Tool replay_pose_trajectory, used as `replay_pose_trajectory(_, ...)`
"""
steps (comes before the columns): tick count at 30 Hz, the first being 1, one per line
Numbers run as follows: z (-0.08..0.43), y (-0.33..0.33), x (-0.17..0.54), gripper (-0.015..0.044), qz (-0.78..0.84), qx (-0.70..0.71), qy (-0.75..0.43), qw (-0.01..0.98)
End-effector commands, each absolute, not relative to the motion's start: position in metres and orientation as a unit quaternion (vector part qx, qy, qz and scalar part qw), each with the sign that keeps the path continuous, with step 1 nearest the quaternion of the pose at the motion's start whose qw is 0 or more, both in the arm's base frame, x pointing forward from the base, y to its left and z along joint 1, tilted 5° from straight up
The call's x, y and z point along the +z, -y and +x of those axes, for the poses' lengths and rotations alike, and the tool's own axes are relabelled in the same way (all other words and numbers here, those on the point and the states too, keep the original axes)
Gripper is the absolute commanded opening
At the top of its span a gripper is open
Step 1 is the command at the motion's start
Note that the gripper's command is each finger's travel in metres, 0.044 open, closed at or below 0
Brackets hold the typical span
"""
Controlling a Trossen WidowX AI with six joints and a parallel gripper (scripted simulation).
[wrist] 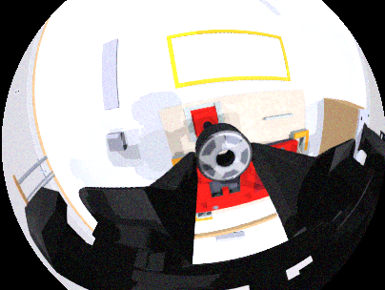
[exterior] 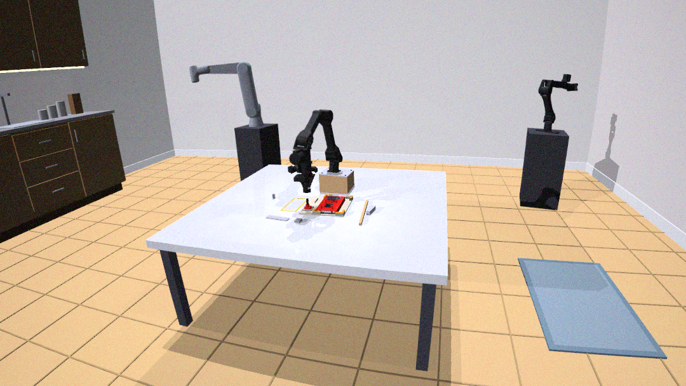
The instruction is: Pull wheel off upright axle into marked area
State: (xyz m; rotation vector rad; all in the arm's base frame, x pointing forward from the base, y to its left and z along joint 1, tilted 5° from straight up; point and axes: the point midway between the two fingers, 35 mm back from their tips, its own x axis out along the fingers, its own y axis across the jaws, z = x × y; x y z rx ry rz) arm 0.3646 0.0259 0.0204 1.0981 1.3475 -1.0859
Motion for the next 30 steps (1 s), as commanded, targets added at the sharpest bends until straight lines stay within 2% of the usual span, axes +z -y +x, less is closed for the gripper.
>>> replay_pose_trajectory(1, 0.364, -0.023, 0.018, 0.0, 0.457, -0.454, -0.563, 0.518)
replay_pose_trajectory(30, 0.328, 0.077, 0.024, 0.0, 0.454, -0.455, -0.561, 0.522)
